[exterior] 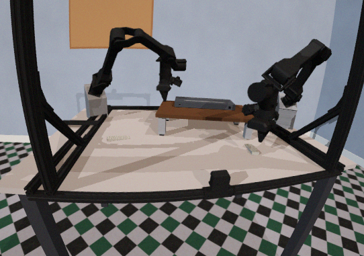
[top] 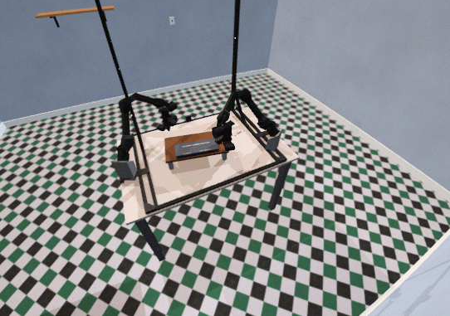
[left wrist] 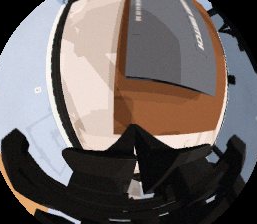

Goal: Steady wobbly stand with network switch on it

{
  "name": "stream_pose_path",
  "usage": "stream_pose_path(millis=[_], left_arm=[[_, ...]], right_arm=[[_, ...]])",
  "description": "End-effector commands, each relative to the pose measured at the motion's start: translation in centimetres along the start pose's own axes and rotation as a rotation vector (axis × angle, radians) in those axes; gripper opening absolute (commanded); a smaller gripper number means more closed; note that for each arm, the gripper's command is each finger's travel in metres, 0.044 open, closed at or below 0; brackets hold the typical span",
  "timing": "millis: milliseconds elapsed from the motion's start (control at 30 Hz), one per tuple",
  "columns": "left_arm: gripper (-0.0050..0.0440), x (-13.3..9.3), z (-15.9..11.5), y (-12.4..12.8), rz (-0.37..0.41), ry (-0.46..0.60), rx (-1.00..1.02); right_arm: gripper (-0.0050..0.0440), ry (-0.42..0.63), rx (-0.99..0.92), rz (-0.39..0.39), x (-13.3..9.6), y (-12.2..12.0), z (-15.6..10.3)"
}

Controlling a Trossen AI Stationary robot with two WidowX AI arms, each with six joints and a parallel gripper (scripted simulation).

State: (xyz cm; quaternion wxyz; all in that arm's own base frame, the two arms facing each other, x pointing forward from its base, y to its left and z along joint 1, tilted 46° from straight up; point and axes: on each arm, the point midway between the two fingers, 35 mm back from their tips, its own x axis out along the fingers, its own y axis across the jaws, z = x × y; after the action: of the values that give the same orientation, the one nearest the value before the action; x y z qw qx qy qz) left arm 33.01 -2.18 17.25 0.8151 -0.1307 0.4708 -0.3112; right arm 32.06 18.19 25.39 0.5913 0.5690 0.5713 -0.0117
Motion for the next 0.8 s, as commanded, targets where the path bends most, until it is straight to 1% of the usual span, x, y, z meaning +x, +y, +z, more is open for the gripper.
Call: stream_pose_path(millis=[0, 267, 300, 767], left_arm=[[0.0000, 0.80, -0.13, 0.08, -0.007, 0.017, 0.004], [0.0000, 0.80, -0.13, 0.08, -0.007, 0.017, 0.004], [0.0000, 0.80, -0.13, 0.08, -0.007, 0.017, 0.004], [0.0000, 0.80, -0.13, 0.08, -0.007, 0.017, 0.004]], right_arm=[[0.0000, -0.002, -0.007, -0.003, 0.04, -0.02, 0.03], [0.0000, -0.002, -0.007, -0.003, 0.04, -0.02, 0.03], [0.0000, -0.002, -0.062, -0.003, 0.04, -0.01, 0.03], [0.0000, -0.002, -0.062, -0.003, 0.04, -0.01, 0.03]])
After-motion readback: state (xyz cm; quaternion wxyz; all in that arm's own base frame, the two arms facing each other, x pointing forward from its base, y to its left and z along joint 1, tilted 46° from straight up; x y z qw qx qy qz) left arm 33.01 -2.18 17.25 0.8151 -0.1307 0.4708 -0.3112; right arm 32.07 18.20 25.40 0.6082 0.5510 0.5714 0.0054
